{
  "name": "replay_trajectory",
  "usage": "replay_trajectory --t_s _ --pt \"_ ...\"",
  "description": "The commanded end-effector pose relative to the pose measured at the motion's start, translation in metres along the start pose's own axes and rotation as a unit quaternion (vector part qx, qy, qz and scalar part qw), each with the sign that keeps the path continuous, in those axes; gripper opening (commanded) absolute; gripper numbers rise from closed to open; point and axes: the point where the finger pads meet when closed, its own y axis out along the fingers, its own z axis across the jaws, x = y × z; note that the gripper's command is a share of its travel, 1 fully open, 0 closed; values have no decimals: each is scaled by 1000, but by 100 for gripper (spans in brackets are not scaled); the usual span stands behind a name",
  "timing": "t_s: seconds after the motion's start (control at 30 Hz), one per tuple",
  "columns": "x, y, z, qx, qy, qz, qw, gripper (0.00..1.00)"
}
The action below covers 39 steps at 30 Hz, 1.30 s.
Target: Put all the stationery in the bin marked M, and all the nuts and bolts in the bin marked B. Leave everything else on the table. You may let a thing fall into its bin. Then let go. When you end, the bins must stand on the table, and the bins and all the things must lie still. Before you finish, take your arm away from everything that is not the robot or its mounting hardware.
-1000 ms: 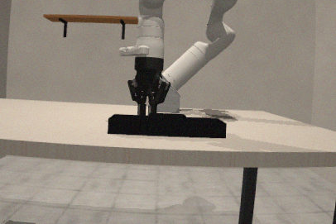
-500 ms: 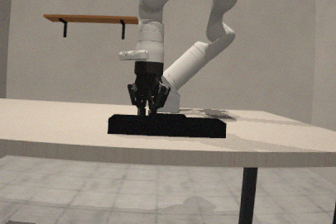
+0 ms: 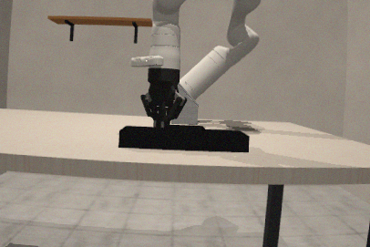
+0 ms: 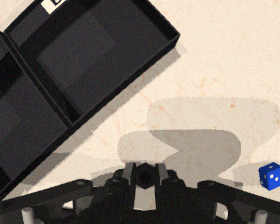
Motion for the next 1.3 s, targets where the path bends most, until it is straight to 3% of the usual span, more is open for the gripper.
replay_trajectory --t_s 0.0,0.8,1.27 --pt "-1 -1 0 0 0 1 1000 11" --pt "-1 -1 0 0 0 1 1000 11" --pt "-1 -41 0 0 0 1 1000 11"
